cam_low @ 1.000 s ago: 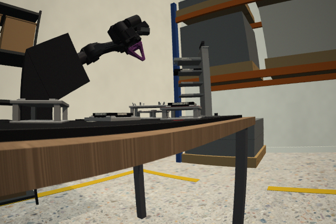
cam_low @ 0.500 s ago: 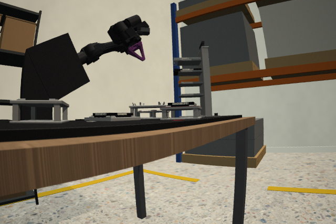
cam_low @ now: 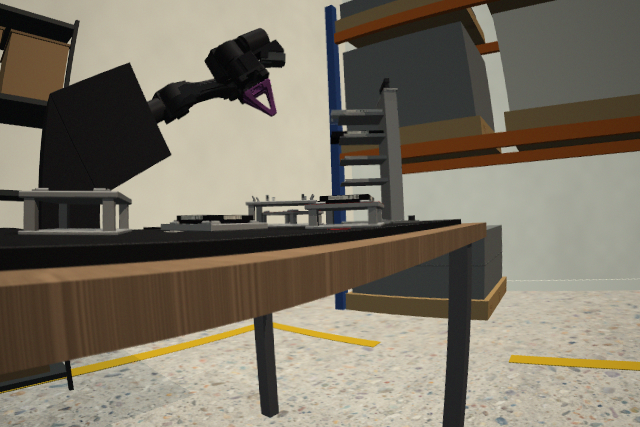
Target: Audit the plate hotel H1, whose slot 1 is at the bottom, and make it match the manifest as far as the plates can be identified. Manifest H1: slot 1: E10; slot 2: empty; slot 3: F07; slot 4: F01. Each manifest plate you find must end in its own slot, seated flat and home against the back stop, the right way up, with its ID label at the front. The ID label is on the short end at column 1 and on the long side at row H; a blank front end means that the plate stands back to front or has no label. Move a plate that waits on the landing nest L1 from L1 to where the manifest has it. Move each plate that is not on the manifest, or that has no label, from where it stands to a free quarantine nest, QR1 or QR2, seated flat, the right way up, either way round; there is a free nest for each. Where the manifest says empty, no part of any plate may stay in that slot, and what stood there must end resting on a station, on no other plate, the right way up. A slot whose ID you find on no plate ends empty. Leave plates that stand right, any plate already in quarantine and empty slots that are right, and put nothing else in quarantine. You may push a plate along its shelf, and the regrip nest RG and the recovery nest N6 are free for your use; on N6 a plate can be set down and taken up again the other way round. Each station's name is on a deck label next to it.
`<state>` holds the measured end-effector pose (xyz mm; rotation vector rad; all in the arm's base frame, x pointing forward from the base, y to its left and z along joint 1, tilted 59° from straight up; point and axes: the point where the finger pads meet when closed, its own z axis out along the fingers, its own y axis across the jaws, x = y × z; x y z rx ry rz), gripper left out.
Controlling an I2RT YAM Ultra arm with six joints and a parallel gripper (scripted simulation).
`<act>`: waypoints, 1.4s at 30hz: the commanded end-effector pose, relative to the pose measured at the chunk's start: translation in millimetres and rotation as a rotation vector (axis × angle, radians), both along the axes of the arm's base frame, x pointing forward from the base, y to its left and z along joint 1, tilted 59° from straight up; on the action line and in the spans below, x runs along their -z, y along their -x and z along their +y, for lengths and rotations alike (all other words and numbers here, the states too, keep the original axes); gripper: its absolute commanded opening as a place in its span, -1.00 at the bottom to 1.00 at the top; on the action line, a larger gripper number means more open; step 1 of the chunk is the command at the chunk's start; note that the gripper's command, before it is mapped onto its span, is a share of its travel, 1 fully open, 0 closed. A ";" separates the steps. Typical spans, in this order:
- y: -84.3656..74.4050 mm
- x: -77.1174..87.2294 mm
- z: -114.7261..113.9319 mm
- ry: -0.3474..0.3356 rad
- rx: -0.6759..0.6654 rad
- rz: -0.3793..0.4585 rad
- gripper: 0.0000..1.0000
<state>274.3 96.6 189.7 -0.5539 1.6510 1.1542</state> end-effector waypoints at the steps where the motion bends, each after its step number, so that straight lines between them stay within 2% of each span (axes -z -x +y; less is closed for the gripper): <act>1: -1.8 64.4 -35.7 0.179 -0.146 -0.160 -1.00; 21: -1.8 64.4 -35.7 0.179 -0.146 -0.160 -1.00; 22: -1.9 65.2 -34.4 0.179 -0.146 -0.160 1.00; 40: -3.6 74.0 -12.4 0.179 -0.146 -0.160 1.00; 42: -4.5 76.0 -9.8 0.192 -0.152 -0.138 1.00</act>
